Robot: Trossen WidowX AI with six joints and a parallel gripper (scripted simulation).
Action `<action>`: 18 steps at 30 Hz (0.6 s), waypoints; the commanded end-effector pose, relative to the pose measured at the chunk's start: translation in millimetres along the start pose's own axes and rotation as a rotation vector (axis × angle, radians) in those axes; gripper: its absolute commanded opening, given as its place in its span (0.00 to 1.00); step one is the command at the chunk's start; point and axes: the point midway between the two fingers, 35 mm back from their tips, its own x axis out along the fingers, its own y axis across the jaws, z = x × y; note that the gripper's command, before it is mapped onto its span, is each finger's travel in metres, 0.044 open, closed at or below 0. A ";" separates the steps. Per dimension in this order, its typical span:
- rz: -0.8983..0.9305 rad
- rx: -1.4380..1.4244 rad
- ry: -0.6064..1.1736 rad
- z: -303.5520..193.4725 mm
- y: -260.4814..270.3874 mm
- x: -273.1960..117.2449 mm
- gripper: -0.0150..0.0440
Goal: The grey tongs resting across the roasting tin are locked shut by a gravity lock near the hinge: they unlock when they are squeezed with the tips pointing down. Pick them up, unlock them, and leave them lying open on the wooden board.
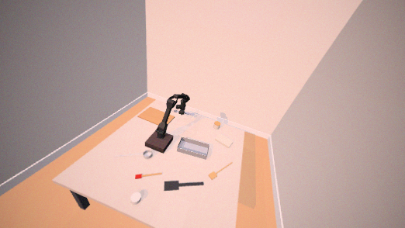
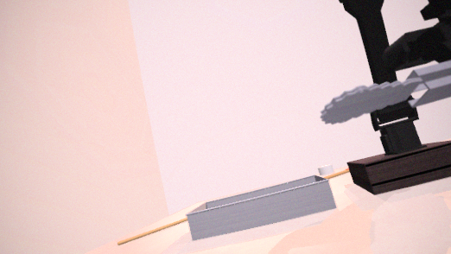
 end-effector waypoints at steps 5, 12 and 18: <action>-0.007 0.126 -0.005 46.2 -18.6 -2.3 0.00; -0.007 0.251 -0.008 90.9 -30.2 -2.9 0.00; -0.007 0.356 -0.012 131.3 -36.5 -3.8 0.00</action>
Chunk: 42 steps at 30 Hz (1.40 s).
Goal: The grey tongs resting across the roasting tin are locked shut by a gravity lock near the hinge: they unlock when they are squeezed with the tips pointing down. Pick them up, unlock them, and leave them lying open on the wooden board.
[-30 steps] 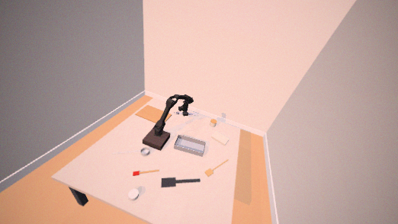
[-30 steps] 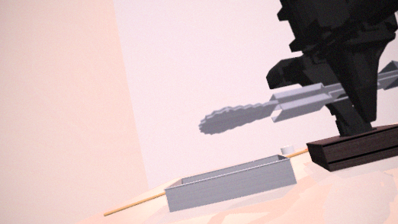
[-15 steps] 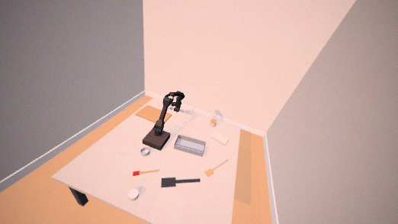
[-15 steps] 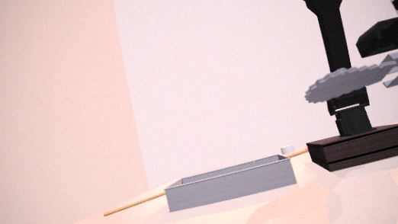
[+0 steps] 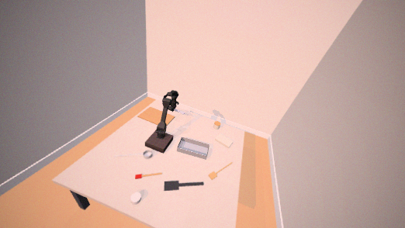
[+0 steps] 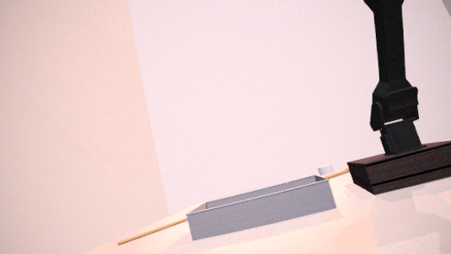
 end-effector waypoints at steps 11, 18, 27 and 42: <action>-0.001 0.237 -0.017 89.1 24.1 -3.5 0.00; 0.004 0.360 -0.021 132.5 45.5 -4.3 0.00; 0.013 0.514 -0.025 183.3 79.7 -5.4 0.00; 0.001 0.543 -0.092 188.7 79.0 -6.1 0.00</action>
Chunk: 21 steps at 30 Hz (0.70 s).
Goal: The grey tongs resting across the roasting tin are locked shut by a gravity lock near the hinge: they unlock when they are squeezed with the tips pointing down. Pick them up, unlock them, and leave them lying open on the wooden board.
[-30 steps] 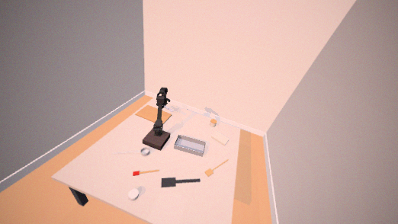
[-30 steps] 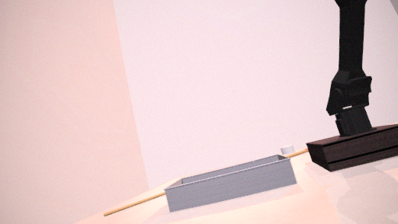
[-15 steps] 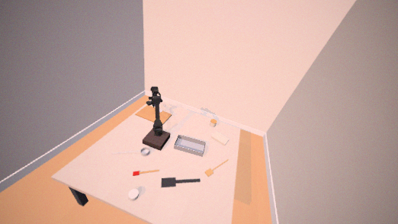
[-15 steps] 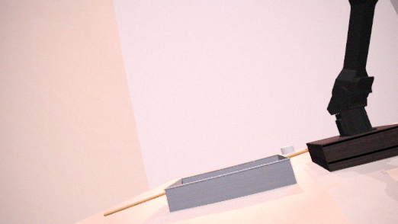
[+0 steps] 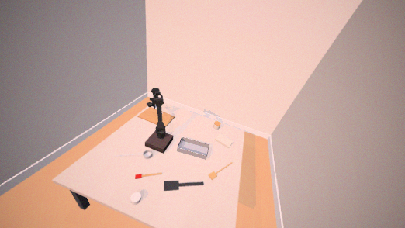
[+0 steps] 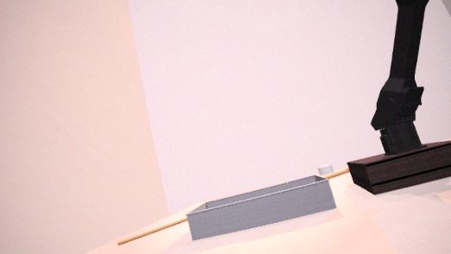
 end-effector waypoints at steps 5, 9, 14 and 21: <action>0.013 0.035 -0.132 4.9 -2.9 -4.1 0.00; 0.017 0.050 -0.210 7.9 -5.2 -6.3 0.00; 0.021 0.066 -0.306 10.4 -8.0 -10.2 0.00; 0.026 0.081 -0.439 12.3 -11.1 -17.2 0.00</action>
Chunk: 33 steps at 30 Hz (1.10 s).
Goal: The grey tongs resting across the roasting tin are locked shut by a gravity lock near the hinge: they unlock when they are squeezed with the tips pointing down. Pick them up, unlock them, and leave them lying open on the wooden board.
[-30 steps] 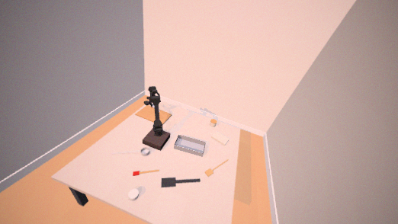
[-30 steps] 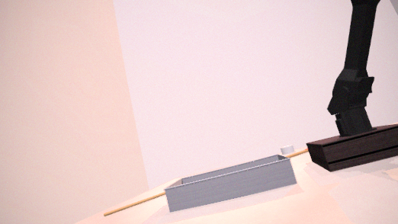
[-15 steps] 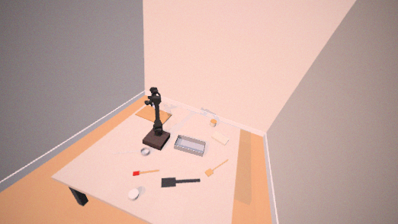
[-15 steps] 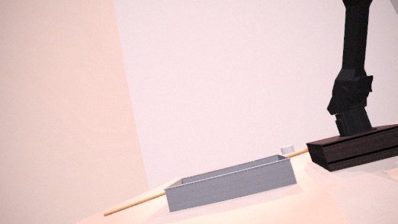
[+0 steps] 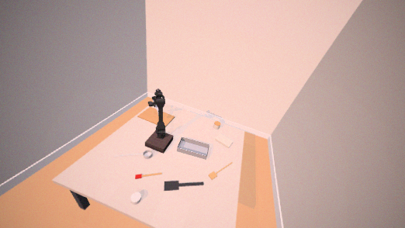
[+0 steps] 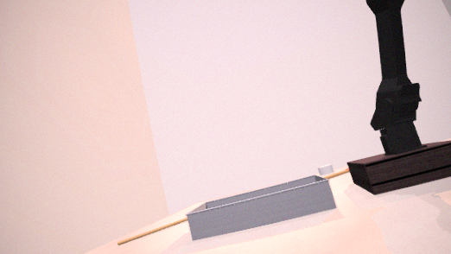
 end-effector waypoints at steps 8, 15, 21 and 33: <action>0.013 0.015 -0.205 6.2 -2.0 -14.8 0.00; 0.019 0.012 -0.334 6.8 -2.5 -25.8 0.00; 0.023 0.003 -0.443 5.4 -1.7 -36.8 0.00; 0.028 -0.035 -0.653 -3.3 3.8 -61.8 0.00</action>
